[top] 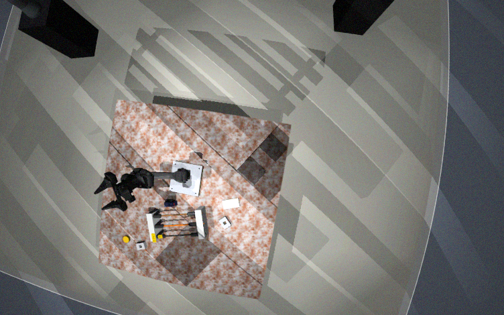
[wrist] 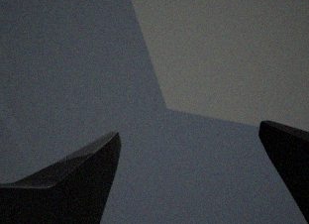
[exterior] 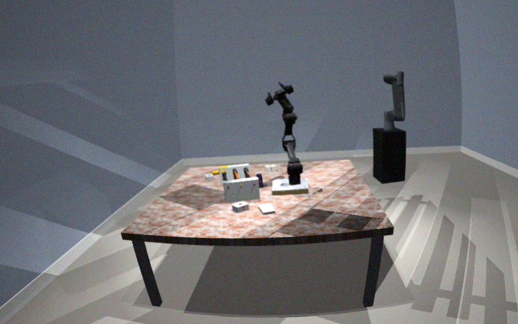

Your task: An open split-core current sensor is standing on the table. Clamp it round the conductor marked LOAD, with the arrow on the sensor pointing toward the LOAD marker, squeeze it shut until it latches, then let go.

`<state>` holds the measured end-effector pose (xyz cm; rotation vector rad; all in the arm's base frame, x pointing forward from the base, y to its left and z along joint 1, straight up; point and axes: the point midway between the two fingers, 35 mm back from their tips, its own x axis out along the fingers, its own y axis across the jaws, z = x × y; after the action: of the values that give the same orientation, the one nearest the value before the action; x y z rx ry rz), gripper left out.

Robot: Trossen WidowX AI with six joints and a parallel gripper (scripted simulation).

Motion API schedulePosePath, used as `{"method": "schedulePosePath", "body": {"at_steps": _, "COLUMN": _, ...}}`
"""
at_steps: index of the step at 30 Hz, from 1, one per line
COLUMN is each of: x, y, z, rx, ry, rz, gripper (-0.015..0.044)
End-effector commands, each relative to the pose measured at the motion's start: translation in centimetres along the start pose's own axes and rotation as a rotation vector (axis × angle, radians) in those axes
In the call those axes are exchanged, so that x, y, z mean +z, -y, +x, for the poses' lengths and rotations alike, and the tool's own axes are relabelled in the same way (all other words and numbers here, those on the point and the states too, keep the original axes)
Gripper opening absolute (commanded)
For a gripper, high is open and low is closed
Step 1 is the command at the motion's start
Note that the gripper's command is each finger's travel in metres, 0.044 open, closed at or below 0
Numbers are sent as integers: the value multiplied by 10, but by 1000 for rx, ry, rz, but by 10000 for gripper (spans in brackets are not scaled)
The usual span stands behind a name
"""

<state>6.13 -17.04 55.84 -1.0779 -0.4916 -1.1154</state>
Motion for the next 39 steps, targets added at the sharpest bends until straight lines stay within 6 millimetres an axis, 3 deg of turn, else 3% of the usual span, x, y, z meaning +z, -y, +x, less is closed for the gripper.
{"method": "schedulePosePath", "body": {"at_steps": 1, "x": 2, "y": 1, "z": -1, "rx": -6, "ry": 4, "rz": -20, "gripper": 426}}
{"method": "schedulePosePath", "body": {"at_steps": 3, "x": 16, "y": 12, "z": -6, "rx": -51, "ry": 35, "rz": -177, "gripper": 440}}
{"method": "schedulePosePath", "body": {"at_steps": 7, "x": 63, "y": 32, "z": -26, "rx": -192, "ry": 111, "rz": -662, "gripper": 440}}
{"method": "schedulePosePath", "body": {"at_steps": 12, "x": 124, "y": 30, "z": -52, "rx": -374, "ry": 177, "rz": -1269, "gripper": 440}}
{"method": "schedulePosePath", "body": {"at_steps": 16, "x": 158, "y": 14, "z": -67, "rx": -495, "ry": 211, "rz": -1639, "gripper": 440}}
{"method": "schedulePosePath", "body": {"at_steps": 23, "x": 200, "y": -28, "z": -87, "rx": -698, "ry": 263, "rz": -2182, "gripper": 440}}
{"method": "schedulePosePath", "body": {"at_steps": 33, "x": 226, "y": -116, "z": -110, "rx": -1066, "ry": 370, "rz": -2894, "gripper": 440}}
{"method": "schedulePosePath", "body": {"at_steps": 34, "x": 226, "y": -126, "z": -112, "rx": 1082, "ry": -375, "rz": 2882, "gripper": 440}}
{"method": "schedulePosePath", "body": {"at_steps": 39, "x": 220, "y": -175, "z": -120, "rx": 1049, "ry": -368, "rz": 2497, "gripper": 440}}
